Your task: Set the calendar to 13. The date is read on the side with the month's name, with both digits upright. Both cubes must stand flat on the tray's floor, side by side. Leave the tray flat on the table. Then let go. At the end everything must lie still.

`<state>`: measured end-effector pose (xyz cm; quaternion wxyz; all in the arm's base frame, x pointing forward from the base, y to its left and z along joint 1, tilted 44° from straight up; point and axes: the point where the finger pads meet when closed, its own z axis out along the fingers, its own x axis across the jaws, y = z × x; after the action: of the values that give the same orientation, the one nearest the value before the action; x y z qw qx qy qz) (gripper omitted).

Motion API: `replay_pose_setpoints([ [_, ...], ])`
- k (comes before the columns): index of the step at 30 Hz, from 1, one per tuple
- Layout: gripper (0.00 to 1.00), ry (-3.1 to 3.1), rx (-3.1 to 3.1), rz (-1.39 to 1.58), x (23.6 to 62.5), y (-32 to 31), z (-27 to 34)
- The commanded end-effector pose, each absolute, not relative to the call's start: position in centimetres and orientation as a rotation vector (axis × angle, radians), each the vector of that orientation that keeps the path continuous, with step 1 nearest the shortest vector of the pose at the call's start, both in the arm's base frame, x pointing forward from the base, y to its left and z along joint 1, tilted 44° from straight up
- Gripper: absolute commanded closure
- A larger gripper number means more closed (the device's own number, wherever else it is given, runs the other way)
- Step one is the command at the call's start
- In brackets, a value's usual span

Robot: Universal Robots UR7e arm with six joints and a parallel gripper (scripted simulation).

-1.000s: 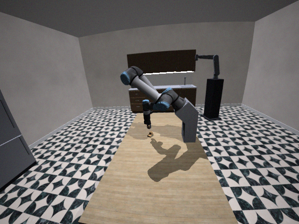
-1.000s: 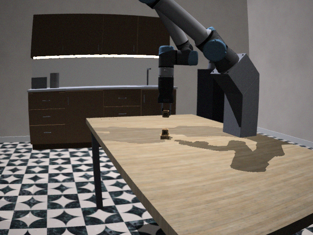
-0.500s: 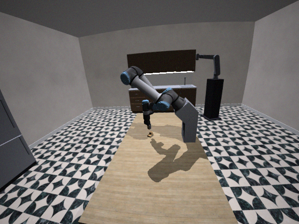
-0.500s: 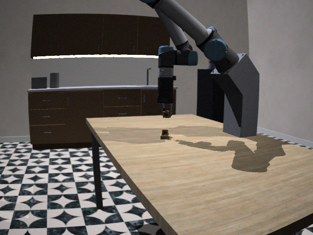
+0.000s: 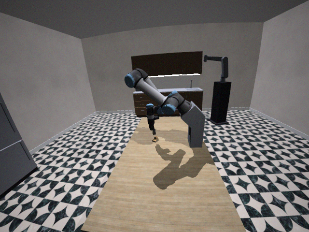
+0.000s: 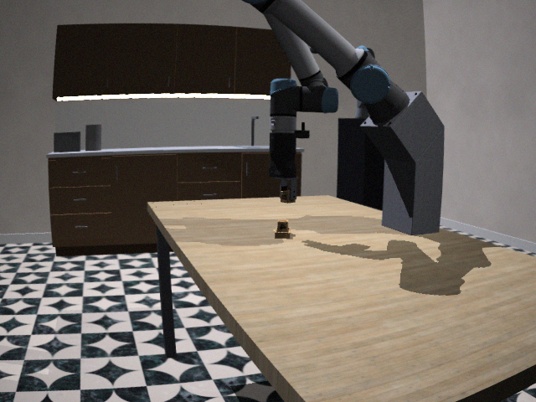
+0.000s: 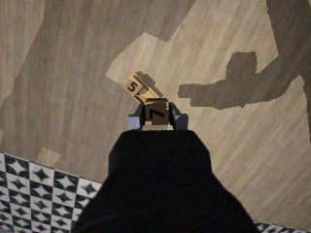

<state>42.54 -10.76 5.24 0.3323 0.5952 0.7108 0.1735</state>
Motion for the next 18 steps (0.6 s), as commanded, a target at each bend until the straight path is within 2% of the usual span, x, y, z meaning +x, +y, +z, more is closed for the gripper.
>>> replay_pose_setpoints([
  [1, 0.40, 1.739, 1.710, 0.525, 42.8, -10.2, 5.3],
  [18, 0.40, 1.341, 2.117, 0.720, 43.6, -8.6, 5.5],
])
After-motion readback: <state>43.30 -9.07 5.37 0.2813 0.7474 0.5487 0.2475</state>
